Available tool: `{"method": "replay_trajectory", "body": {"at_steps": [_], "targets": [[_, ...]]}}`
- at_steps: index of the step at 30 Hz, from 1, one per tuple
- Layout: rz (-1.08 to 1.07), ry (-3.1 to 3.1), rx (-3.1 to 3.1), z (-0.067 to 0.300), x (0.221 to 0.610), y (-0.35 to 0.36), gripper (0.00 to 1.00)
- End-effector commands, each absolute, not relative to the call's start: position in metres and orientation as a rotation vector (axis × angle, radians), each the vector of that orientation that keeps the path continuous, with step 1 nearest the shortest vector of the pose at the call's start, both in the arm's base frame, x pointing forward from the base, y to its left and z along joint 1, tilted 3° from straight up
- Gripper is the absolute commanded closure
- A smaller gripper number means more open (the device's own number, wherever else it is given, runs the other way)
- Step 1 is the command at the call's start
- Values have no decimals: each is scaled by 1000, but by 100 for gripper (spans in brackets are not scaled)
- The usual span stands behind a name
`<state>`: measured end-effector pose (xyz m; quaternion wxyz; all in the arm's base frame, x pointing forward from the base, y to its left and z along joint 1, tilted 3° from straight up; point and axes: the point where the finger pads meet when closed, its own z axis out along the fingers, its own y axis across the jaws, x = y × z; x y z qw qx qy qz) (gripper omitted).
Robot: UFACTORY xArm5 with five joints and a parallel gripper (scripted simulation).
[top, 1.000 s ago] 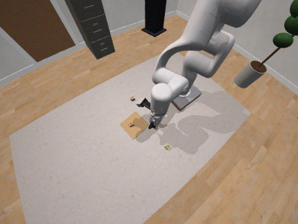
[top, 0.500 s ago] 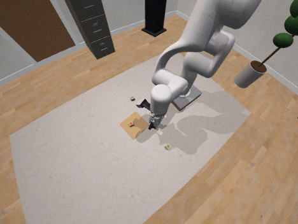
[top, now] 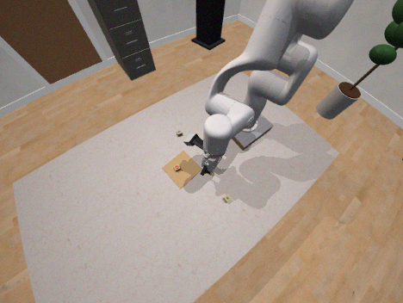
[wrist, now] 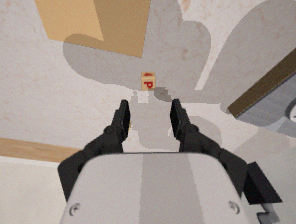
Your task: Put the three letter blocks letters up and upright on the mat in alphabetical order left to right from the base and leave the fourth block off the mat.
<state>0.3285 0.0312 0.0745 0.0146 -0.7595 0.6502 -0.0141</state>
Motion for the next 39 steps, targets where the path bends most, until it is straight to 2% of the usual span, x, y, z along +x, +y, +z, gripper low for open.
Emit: {"method": "replay_trajectory", "body": {"at_steps": [1,17,39], "targets": [[-47,2022,-2362,75,330,31,37],[-47,2022,-2362,70,330,30,37],[-47,2022,-2362,42,331,30,37]]}}
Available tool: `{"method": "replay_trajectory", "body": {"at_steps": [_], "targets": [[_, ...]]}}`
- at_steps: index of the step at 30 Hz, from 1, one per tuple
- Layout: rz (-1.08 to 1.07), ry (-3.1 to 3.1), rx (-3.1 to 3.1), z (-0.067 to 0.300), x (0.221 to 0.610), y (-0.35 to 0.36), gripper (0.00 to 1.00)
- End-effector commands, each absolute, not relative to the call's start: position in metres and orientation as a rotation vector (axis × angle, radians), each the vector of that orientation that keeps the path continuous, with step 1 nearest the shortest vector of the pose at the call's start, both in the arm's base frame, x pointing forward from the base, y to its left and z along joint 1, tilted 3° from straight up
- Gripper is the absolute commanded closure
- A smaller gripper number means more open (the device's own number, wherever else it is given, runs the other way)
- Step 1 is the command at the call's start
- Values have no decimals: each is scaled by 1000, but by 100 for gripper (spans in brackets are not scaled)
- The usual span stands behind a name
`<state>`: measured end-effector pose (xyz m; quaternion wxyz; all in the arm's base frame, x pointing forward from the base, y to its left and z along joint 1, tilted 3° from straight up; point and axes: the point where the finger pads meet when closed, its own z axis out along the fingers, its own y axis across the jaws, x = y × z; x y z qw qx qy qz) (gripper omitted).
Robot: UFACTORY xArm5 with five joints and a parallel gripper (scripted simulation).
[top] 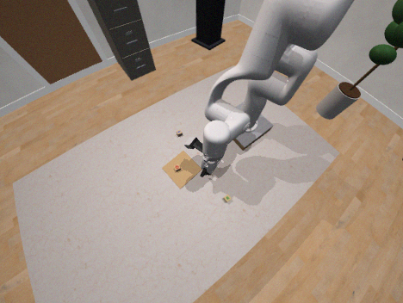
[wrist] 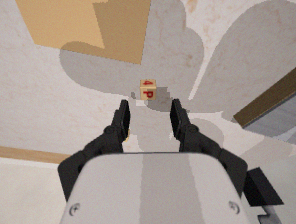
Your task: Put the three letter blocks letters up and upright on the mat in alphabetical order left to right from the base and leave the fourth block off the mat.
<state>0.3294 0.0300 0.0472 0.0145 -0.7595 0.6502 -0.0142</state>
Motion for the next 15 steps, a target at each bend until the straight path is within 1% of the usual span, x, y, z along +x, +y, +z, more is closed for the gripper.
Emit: {"method": "replay_trajectory", "body": {"at_steps": [1,15], "targets": [[-47,2022,-2362,40,331,30,37],[-47,2022,-2362,27,332,31,37]]}}
